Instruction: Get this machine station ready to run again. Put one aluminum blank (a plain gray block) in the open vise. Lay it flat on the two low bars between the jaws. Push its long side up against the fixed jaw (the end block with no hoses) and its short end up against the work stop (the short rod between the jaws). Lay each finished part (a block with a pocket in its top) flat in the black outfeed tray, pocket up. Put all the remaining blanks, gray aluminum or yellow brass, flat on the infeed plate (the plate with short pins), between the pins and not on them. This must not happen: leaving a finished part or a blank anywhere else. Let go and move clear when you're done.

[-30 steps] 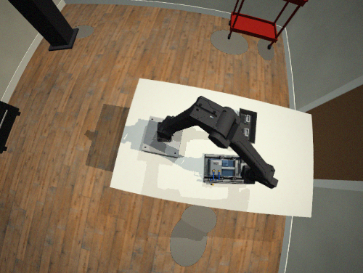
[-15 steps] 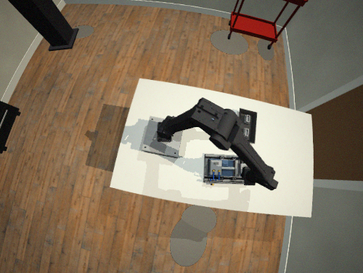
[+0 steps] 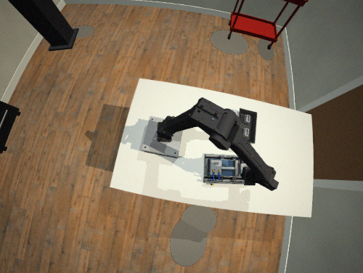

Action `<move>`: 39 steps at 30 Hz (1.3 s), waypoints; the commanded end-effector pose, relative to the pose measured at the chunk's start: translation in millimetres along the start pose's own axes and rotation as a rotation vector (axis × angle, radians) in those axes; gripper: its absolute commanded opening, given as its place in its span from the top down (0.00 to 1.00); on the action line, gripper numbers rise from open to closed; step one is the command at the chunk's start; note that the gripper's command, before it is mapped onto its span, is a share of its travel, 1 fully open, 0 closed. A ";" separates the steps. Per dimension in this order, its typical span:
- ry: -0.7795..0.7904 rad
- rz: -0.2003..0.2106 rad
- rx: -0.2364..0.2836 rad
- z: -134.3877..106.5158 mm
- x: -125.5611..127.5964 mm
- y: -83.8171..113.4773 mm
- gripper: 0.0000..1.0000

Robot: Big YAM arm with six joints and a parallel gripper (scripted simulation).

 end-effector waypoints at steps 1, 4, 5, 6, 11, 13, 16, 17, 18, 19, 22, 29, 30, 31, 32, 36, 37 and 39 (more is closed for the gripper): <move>0.013 -0.033 -0.067 14.3 -8.5 43.7 1.00; 0.011 -0.034 -0.069 13.5 -8.9 53.0 1.00; 0.011 -0.034 -0.070 13.2 -9.2 56.3 1.00; 0.010 -0.035 -0.070 12.8 -9.4 59.6 1.00; 0.008 -0.036 -0.072 11.2 -10.2 76.9 1.00; 0.007 -0.036 -0.072 10.6 -10.2 83.5 1.00; 0.007 -0.036 -0.072 10.4 -10.3 86.7 1.00; 0.007 -0.035 -0.070 10.5 -10.0 88.4 1.00; 0.008 -0.034 -0.069 10.6 -9.7 90.1 1.00; 0.009 -0.033 -0.068 10.7 -9.3 92.1 1.00; 0.011 -0.035 -0.070 10.6 -8.1 100.3 1.00; 0.011 -0.036 -0.073 10.1 -7.6 110.5 1.00; 0.011 -0.036 -0.073 10.0 -7.6 111.0 1.00; 0.011 -0.036 -0.073 9.9 -7.7 111.4 1.00; 0.011 -0.036 -0.073 9.9 -7.7 111.4 1.00; 0.010 -0.033 -0.066 10.5 -8.4 107.3 1.00; 0.010 -0.031 -0.064 10.5 -8.5 105.8 1.00; 0.009 -0.029 -0.059 10.4 -8.7 103.2 1.00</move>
Point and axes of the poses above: the point where the finger pads meet when closed, its own y axis back along the fingers, its own x axis across the jaws, z = x × y, the point moved 10 cm from there along y, back along the fingers
